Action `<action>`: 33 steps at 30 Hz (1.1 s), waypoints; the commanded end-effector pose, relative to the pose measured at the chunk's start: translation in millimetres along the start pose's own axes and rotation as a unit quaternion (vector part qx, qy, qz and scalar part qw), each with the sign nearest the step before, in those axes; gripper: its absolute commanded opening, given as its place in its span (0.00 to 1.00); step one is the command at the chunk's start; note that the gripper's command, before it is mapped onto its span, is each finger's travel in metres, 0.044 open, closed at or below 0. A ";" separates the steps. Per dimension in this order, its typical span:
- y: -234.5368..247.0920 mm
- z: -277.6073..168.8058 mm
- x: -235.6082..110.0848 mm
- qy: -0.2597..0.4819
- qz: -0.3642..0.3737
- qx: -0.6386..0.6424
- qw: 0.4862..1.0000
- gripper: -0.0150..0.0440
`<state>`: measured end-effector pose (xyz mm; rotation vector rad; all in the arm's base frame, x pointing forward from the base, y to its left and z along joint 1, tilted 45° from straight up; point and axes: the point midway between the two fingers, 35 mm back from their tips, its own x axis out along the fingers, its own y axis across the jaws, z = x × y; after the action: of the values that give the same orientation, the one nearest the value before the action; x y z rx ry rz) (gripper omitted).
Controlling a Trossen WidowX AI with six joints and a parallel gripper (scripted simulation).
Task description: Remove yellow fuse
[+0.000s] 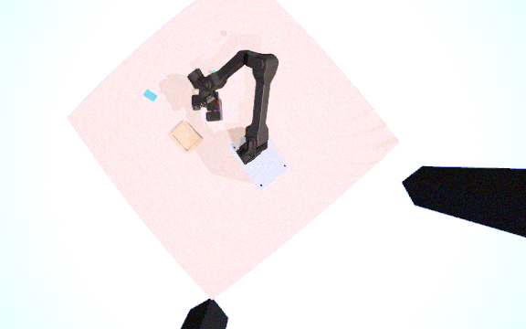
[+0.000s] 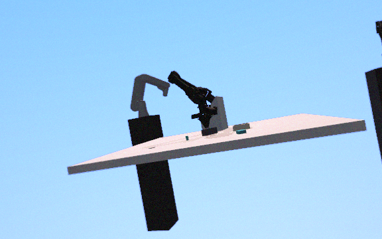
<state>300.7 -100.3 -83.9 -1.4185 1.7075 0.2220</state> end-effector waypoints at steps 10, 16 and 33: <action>0.8 -1.6 3.3 0.003 0.000 -0.002 1.000 0.36; 0.8 -1.7 8.6 0.003 0.000 -0.002 1.000 0.36; 0.8 -0.8 10.9 0.001 0.000 0.000 1.000 0.30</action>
<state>300.0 -108.3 -91.4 -1.4190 1.7099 0.2220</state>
